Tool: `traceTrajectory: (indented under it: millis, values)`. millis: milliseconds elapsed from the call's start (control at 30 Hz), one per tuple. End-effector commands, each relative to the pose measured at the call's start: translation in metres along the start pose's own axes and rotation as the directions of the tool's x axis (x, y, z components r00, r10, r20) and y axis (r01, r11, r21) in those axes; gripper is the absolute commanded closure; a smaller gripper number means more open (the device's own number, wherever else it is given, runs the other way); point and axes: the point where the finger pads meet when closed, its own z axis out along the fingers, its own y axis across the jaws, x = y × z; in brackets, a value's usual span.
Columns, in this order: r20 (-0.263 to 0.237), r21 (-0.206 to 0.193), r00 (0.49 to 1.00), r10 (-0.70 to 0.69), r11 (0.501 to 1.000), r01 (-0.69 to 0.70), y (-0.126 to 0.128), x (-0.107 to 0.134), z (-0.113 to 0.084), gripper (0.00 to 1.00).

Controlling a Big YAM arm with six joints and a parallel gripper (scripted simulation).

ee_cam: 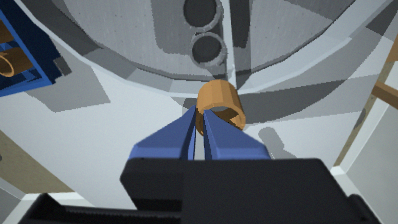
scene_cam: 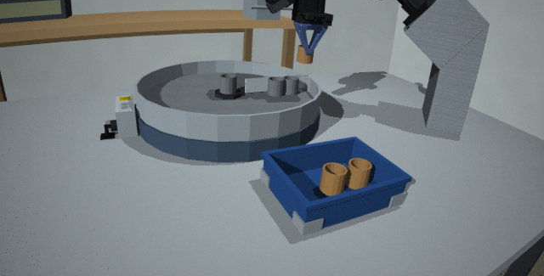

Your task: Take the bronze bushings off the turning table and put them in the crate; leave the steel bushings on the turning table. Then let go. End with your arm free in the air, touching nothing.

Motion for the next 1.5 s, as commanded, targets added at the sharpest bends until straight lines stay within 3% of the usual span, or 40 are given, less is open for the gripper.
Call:
traceTrajectory:
  millis: [0, 900, 1300, 1467]
  values:
    - [0.012, 0.003, 1.000, 0.027, 1.000, -0.027, -0.004, -0.010, -0.004, 1.00]
    - [0.023, -0.007, 1.000, 0.020, 1.000, -0.020, 0.008, -0.017, -0.005, 1.00]
    - [0.030, -0.011, 0.999, 0.028, 1.000, -0.028, 0.042, -0.028, -0.005, 1.00]
    - [0.028, -0.013, 0.999, 0.026, 1.000, -0.026, 0.070, -0.036, -0.005, 1.00]
